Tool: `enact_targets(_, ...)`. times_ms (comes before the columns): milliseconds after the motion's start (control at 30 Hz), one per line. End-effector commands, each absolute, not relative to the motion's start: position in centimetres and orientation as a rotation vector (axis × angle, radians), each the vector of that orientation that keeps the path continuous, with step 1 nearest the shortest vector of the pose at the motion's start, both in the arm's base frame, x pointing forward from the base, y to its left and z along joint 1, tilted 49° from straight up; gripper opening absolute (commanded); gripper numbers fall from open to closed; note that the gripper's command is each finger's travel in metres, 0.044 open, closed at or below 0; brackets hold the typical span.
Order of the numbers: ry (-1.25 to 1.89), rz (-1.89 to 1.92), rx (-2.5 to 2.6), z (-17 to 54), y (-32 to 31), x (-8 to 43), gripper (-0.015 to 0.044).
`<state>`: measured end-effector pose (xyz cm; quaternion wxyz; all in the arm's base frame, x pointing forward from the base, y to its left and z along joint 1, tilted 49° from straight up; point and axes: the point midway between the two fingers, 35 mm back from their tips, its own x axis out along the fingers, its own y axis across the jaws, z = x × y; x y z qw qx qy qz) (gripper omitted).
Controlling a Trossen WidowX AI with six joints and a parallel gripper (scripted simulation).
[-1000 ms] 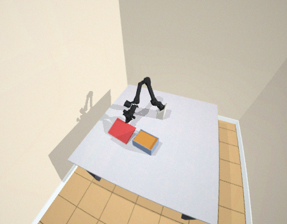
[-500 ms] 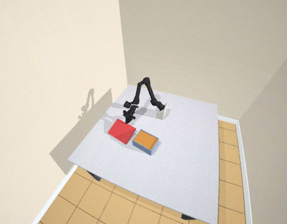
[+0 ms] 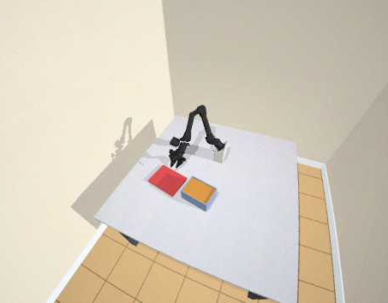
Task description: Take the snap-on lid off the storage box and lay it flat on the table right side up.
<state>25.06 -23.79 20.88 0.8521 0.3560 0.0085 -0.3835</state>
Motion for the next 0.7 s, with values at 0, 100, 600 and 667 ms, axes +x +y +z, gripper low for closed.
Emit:
enact_targets(0, 0.023, -0.806, 0.746, 20.7, -23.6, 24.3, 0.0440)
enact_targets(100, 0.023, -0.806, 0.745, 20.6, -23.4, 23.7, 0.0440)
enact_targets(600, 0.025, -0.806, 0.744, 20.1, -22.8, 20.8, 0.0440)
enact_targets(667, 0.025, -0.807, 0.743, 20.0, -22.8, 20.4, 0.0440)
